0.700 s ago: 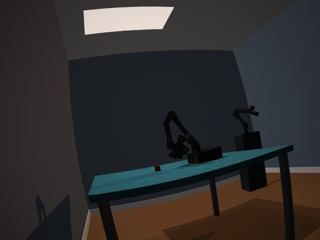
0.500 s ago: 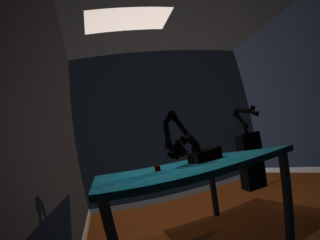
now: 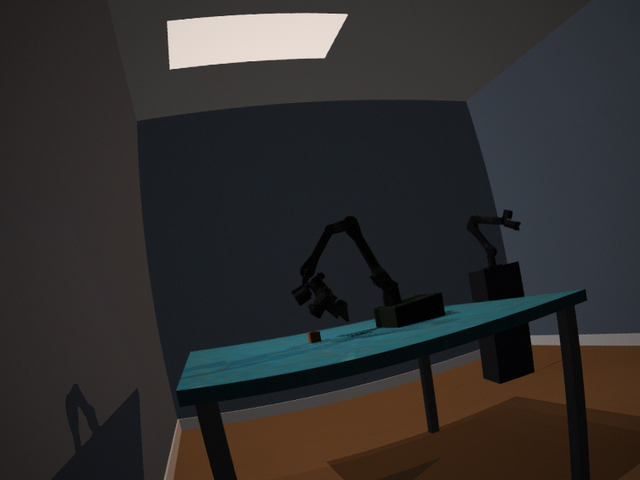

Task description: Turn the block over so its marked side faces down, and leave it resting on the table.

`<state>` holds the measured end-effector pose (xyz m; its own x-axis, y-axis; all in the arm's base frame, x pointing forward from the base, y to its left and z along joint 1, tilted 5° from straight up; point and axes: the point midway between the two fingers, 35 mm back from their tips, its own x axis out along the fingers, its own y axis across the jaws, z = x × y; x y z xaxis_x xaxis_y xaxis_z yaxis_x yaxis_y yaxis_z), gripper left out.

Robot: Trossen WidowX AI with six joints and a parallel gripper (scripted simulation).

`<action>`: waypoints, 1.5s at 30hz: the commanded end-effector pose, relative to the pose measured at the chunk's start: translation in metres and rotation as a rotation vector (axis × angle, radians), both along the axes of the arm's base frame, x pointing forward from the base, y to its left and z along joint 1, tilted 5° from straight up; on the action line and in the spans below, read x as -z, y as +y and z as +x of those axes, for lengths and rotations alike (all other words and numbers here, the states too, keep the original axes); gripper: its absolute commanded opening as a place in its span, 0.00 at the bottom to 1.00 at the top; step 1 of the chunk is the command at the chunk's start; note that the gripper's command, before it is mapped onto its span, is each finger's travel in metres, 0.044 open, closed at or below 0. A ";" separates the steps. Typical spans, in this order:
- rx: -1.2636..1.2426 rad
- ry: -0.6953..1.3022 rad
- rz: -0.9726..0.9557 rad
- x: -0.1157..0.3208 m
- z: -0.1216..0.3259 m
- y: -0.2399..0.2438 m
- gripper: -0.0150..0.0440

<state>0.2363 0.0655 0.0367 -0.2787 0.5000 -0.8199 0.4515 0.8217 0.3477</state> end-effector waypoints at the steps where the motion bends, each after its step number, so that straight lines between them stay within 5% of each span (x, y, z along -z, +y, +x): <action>1: -0.299 -0.308 -0.199 -0.018 0.051 -0.017 1.00; 6: -0.549 -0.550 -0.415 -0.052 0.100 -0.031 1.00; 15: -0.557 -0.558 -0.423 -0.054 0.101 -0.029 1.00; 20: -0.557 -0.557 -0.423 -0.019 0.105 -0.028 1.00; 45: -0.557 -0.557 -0.423 0.020 0.109 -0.026 1.00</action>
<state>0.3452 0.0394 0.0238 0.1067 0.0400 -0.9935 -0.1955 0.9805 0.0185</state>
